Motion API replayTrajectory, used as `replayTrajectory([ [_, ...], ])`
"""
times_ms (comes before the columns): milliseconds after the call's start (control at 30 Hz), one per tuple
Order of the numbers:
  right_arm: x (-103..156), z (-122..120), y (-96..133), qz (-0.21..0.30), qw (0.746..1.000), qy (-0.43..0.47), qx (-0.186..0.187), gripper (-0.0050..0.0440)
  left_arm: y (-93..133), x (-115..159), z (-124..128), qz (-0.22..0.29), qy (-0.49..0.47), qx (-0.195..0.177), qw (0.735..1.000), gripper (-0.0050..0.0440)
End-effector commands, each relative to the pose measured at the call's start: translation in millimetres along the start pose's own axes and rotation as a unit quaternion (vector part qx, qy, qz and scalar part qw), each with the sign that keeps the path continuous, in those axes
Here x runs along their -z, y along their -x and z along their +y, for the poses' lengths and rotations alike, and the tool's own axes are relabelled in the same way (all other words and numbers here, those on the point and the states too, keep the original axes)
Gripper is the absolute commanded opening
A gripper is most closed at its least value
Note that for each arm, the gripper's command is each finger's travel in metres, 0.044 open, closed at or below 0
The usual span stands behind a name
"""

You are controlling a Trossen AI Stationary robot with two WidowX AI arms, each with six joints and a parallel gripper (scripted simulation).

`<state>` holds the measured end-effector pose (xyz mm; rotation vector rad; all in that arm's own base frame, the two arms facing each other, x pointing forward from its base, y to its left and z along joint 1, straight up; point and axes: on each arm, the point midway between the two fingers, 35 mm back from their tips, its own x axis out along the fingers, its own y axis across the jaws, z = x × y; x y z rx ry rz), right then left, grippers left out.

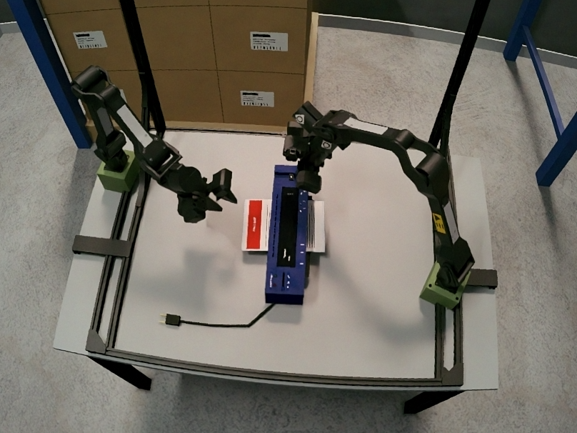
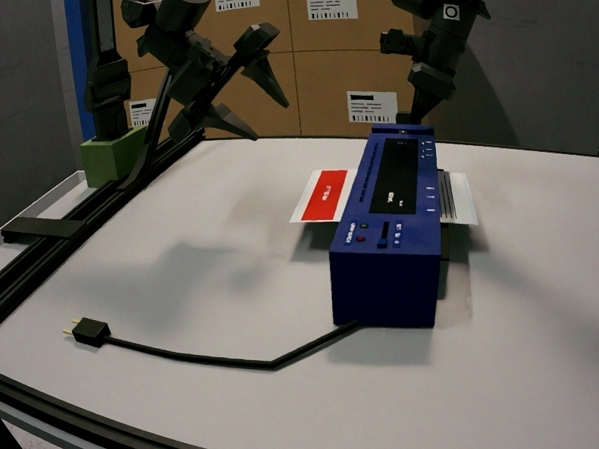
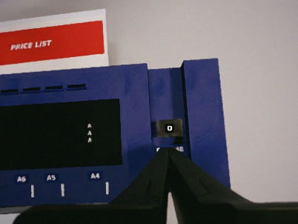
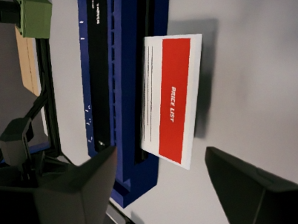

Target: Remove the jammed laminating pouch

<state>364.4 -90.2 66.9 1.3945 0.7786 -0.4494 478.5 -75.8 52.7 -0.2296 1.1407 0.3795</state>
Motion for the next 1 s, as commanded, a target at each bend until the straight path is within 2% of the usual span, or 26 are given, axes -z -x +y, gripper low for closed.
replayTrajectory([
  [0,-2.2,9.0,4.7,-0.006,1.000,0.006,-0.011,0.0273,20.6,-14.1,-4.4,-0.024,0.009,0.015,1.000,-0.0050],
  [133,-2.2,9.0,4.7,-0.006,1.000,0.006,-0.011,0.0273,20.6,-14.1,-4.4,-0.024,0.009,0.015,1.000,-0.0050],
  [167,-2.6,2.9,-2.4,-0.006,1.000,0.006,-0.012,0.0273,12.2,-8.7,-2.1,-0.014,0.004,0.010,1.000,-0.0050],
  [300,-3.9,-20.1,-29.4,-0.009,1.000,0.007,-0.015,0.0273,12.2,-8.7,-2.1,-0.014,0.004,0.010,1.000,-0.0050],
  [967,-3.8,-20.5,-29.5,-0.009,1.000,0.007,-0.015,0.0273,12.2,-8.7,-2.1,-0.014,0.004,0.010,1.000,-0.0050],
])
